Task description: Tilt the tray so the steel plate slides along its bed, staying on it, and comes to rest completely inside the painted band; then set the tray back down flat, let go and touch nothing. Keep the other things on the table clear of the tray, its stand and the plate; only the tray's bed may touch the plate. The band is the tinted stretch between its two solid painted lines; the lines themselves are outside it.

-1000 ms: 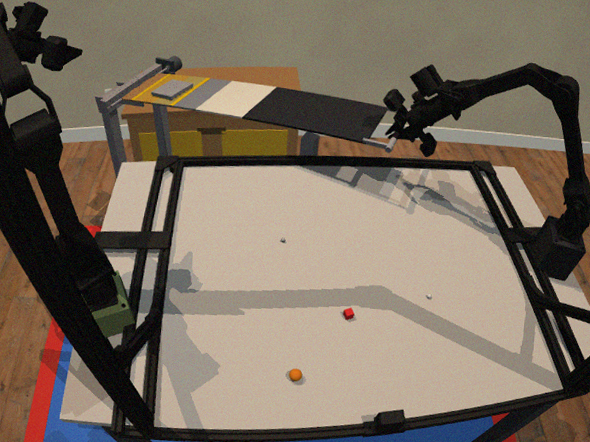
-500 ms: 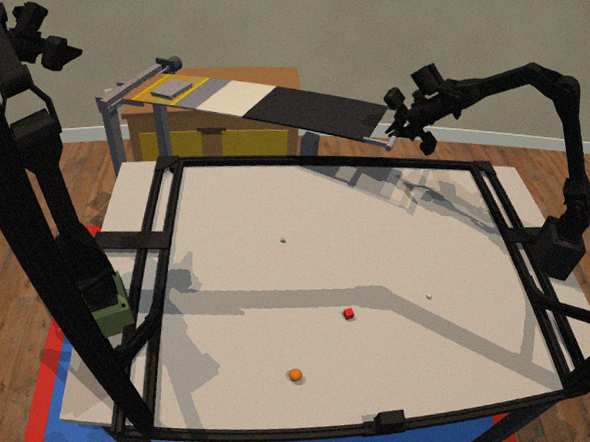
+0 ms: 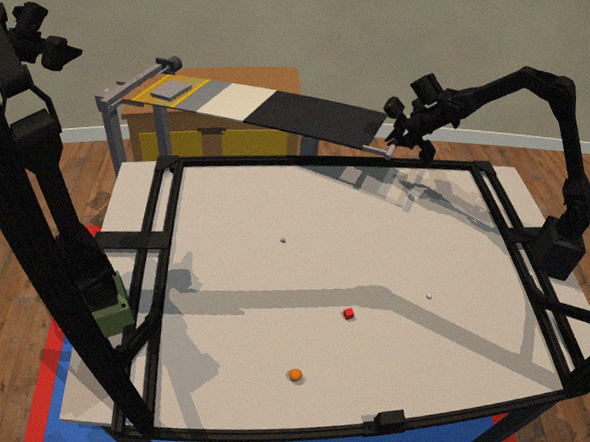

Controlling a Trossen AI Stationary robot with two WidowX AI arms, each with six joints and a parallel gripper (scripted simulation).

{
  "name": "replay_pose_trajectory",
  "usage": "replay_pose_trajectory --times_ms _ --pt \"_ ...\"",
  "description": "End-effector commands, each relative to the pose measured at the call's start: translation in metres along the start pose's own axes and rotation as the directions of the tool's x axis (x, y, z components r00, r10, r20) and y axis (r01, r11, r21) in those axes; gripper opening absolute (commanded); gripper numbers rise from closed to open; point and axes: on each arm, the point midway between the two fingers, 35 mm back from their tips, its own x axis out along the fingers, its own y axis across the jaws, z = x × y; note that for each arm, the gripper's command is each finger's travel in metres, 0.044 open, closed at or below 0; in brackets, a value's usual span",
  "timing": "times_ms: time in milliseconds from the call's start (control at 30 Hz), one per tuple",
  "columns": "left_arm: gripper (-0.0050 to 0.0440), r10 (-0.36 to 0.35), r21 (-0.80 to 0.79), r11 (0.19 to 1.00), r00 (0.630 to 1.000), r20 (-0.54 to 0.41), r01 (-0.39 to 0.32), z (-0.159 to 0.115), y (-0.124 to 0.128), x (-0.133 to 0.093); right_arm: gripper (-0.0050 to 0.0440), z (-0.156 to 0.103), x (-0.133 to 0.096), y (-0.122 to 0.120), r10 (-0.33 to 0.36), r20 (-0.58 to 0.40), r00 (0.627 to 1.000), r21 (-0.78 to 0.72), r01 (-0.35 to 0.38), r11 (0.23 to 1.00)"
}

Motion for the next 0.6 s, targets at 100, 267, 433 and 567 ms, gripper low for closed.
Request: replay_pose_trajectory --times_ms 100,267,433,567 --pt "0.0440 -0.002 0.000 1.000 1.000 0.001 0.002 -0.0001 -0.0002 0.0001 0.0000 0.0013 0.0099 -0.0202 -0.070 0.000 0.998 0.001 0.070 0.998" --pt "0.0440 -0.002 0.000 1.000 1.000 0.001 0.002 -0.0001 -0.0002 0.0001 0.0000 0.0013 0.0071 -0.0174 -0.070 0.000 0.998 0.001 0.070 0.998" --pt "0.0440 -0.002 0.000 1.000 1.000 0.001 0.002 -0.0001 -0.0002 0.0001 0.0000 0.0013 0.0054 -0.0157 -0.070 0.000 0.998 0.001 0.070 0.998" --pt "0.0440 -0.002 0.000 1.000 1.000 0.001 0.002 -0.0001 -0.0002 0.0001 0.0000 0.0013 0.0032 -0.0135 -0.068 0.000 0.998 0.001 0.068 0.998"
